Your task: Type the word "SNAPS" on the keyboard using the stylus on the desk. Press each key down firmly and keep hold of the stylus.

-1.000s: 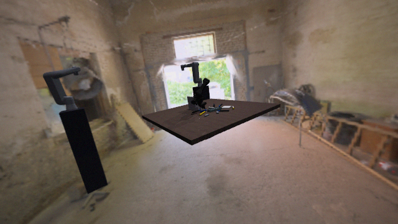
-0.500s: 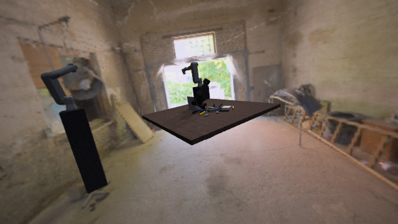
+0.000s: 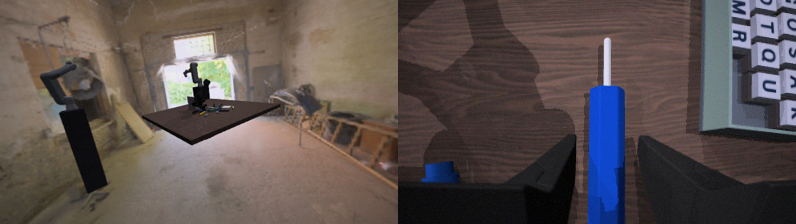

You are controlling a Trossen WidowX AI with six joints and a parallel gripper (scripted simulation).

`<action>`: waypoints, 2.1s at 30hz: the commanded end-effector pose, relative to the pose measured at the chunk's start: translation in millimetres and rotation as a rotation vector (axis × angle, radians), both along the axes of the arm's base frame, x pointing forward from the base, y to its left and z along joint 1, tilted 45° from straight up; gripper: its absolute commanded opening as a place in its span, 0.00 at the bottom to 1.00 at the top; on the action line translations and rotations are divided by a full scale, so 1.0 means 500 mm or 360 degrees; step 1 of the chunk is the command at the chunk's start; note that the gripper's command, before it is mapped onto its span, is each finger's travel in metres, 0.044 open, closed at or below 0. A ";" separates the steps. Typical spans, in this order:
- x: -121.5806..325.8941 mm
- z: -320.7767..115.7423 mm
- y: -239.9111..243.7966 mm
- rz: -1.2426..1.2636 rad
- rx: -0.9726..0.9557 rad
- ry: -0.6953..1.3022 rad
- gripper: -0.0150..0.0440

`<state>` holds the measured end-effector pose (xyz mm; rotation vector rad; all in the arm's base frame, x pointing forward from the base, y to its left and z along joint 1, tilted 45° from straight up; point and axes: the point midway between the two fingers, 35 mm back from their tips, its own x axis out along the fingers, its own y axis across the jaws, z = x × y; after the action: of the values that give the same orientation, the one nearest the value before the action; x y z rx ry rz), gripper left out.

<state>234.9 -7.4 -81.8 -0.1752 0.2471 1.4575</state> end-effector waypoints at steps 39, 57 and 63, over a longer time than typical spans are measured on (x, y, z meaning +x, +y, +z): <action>0.001 0.066 -0.053 0.0223 -0.0192 0.0131 0.25; 0.052 0.096 -0.047 0.0610 -0.1033 0.0475 0.25; 0.090 0.123 -0.051 0.0613 -0.1432 0.0554 0.25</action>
<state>268.8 -32.2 -27.9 -0.6337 1.1003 1.7120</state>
